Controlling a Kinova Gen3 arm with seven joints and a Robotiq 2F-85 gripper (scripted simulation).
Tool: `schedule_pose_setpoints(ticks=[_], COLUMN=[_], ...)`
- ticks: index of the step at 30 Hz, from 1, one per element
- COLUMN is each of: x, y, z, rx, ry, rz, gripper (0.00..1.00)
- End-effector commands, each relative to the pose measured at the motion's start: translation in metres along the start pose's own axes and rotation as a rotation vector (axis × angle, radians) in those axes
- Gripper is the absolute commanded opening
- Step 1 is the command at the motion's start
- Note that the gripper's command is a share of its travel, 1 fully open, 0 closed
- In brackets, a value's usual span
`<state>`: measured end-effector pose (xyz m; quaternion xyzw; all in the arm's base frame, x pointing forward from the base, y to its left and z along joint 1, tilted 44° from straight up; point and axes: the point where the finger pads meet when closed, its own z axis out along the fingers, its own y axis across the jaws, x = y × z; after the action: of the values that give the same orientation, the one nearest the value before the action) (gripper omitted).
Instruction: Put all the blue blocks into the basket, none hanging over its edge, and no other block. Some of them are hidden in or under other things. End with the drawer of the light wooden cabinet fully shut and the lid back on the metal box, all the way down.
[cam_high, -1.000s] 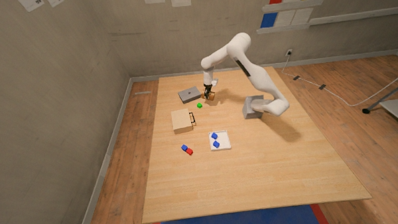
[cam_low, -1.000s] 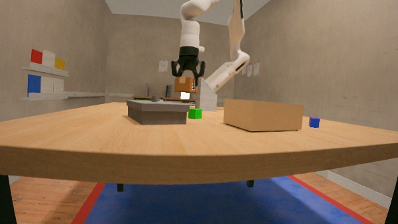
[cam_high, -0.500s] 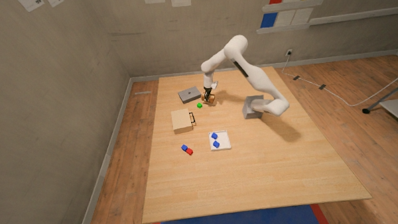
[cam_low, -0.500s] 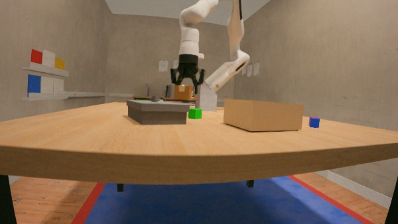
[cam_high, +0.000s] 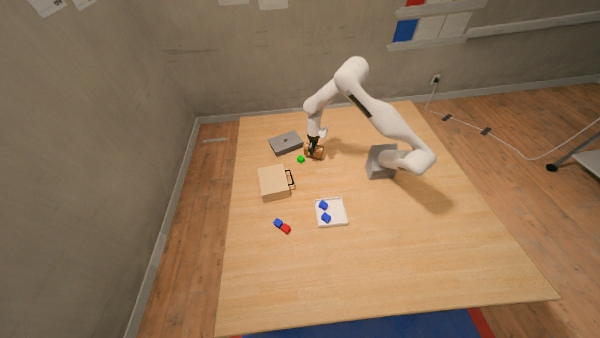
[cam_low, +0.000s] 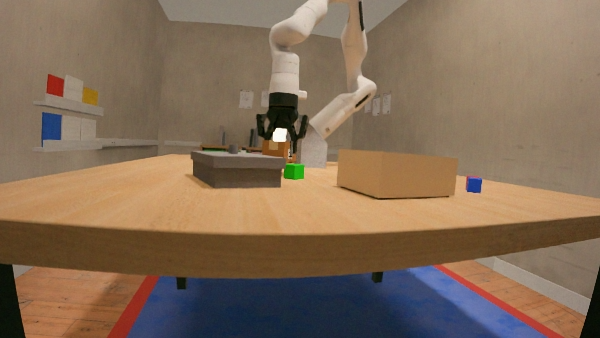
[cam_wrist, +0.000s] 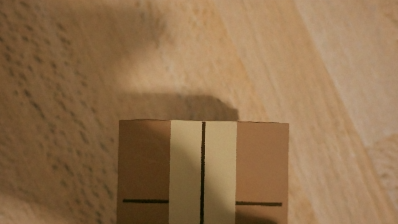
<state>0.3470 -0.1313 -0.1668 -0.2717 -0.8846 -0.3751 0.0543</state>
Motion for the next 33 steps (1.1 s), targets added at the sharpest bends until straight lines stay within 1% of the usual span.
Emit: schedule_pose_setpoints(ticks=[1,10,23,33], x=[-0.001,-0.001,-0.001,-0.001], y=[0.0,0.0,0.0,0.0], z=[0.004,0.017,0.026,0.028], rx=[0.001,0.001,0.001,0.001], ry=[-0.002,-0.002,-0.002,-0.002], rz=[0.0,0.0,0.0,0.0], gripper=[0.67,0.67,0.67,0.67])
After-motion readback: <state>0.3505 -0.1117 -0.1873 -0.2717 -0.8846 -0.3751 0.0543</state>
